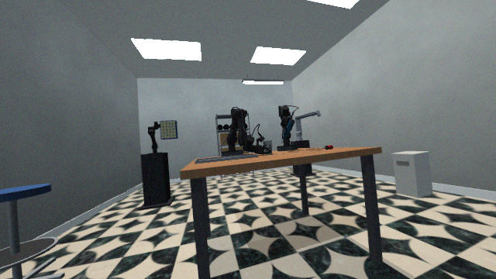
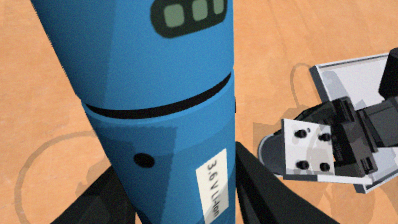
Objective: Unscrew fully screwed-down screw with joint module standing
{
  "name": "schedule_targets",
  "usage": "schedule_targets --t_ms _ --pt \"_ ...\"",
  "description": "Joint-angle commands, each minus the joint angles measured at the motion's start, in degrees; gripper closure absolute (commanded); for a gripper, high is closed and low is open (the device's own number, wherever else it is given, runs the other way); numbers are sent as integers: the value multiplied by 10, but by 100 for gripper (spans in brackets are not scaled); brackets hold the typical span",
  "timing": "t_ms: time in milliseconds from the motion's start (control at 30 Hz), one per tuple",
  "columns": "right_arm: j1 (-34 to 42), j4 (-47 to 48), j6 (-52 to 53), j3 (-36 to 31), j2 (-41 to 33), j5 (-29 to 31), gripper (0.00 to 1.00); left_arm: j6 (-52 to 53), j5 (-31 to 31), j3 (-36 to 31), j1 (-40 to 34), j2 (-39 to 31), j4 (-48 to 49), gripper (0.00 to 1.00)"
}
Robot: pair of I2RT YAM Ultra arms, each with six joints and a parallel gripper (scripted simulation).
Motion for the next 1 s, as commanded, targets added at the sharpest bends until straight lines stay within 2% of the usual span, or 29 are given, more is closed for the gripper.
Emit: schedule_targets --t_ms 0,100,333,400,500,533,667,867,967 --pt "1 -1 0 5 -6 -4 41 20 -2 -9 -16 -26 68 58" --pt "1 -1 0 5 -6 -4 41 31 -2 -2 -33 -41 80 58" --pt "1 -1 0 5 -6 -4 41 63 -1 -31 -73 -60 118 58" --pt "1 -1 0 5 -6 -4 41 64 -2 -10 -74 -63 111 58" --pt "1 -1 0 5 -6 -4 41 69 -2 -18 -67 -58 127 58" --pt "1 -1 0 5 -6 -4 41 73 -2 -43 -78 -62 140 58" --pt "1 -1 0 5 -6 -4 41 87 -3 -36 -101 -80 150 58" --pt "1 -1 0 5 -6 -4 41 115 -3 -66 -136 -96 184 58" --pt "1 -1 0 5 -6 -4 41 122 -2 -49 -141 -99 185 58"
